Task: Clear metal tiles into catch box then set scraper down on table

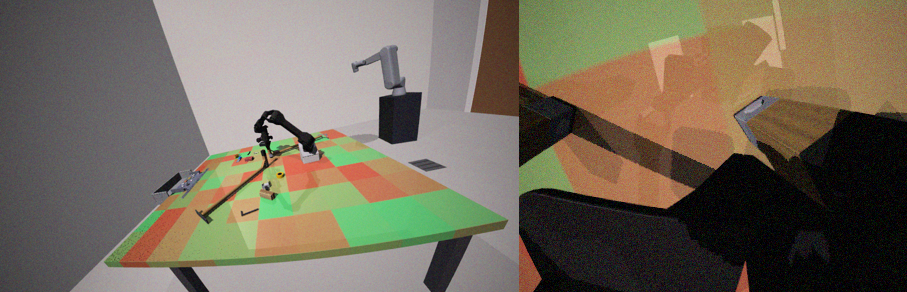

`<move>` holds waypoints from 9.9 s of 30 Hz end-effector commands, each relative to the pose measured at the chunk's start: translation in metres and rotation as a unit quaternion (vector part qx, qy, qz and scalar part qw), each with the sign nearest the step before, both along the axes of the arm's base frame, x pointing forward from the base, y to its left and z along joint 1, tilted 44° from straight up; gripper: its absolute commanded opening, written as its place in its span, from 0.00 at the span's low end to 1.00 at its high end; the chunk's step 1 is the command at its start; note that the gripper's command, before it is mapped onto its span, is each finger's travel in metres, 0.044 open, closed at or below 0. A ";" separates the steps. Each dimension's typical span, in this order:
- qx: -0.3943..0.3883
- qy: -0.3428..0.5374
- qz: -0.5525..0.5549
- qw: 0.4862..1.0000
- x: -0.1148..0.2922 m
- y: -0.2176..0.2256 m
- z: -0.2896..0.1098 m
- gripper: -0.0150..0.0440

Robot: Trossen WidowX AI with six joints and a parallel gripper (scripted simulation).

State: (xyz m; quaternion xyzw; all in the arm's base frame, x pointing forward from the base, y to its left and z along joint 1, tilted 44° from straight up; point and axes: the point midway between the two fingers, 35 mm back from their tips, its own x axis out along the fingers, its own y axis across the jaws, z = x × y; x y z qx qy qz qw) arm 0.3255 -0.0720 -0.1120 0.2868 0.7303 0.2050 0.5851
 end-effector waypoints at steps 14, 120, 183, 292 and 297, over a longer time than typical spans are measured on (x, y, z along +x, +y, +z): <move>-0.003 0.003 0.002 1.000 -0.003 -0.024 -0.020 0.25; -0.010 -0.004 0.002 1.000 -0.017 -0.169 -0.013 0.25; -0.017 -0.195 0.115 0.974 0.129 0.052 0.168 0.25; 0.090 -0.317 0.201 0.922 0.071 0.340 0.214 0.25; 0.091 -0.317 0.200 0.922 0.066 0.347 0.206 0.25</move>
